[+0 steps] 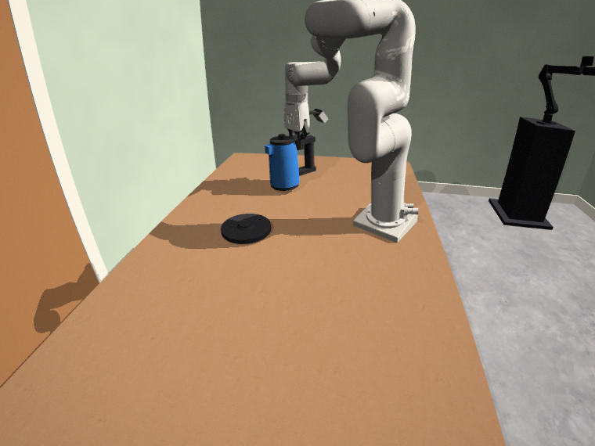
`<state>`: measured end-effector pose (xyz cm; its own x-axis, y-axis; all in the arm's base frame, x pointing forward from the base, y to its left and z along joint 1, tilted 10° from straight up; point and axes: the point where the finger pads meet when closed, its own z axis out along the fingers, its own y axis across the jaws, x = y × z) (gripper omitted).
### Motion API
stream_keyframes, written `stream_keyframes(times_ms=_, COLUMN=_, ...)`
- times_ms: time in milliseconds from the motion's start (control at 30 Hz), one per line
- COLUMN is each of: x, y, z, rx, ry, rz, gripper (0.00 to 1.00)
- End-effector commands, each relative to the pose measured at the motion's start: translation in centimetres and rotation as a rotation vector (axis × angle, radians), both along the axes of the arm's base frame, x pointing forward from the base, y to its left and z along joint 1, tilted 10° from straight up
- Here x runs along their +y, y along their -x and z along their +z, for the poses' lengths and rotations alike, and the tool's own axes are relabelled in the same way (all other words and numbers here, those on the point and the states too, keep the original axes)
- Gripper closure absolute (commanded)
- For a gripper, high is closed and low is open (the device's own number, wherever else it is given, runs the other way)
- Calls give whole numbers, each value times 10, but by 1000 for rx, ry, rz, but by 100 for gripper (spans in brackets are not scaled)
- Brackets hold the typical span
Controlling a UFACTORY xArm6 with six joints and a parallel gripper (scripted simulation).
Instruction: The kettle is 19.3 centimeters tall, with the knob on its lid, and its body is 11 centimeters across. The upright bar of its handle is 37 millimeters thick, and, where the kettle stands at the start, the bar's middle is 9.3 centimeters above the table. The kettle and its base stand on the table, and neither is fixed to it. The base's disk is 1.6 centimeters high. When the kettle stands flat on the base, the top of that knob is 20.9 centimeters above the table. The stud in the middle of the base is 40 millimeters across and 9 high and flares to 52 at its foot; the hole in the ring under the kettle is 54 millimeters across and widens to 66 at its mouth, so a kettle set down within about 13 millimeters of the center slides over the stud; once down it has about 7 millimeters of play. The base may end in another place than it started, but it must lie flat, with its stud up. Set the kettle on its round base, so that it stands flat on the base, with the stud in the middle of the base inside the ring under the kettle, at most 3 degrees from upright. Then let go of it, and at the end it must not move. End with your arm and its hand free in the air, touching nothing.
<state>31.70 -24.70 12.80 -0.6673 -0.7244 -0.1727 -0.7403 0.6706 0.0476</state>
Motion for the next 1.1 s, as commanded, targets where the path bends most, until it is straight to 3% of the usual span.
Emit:
stream_keyframes(times_ms=0, x=-2, y=0, z=8, rx=-3, ry=2, rz=0, gripper=100)
stream_keyframes(times_ms=400, x=-4, y=1, z=24, rx=-3, ry=2, rz=0, gripper=100)
stream_keyframes(times_ms=1067, x=-5, y=1, z=26, rx=-3, ry=2, rz=0, gripper=100)
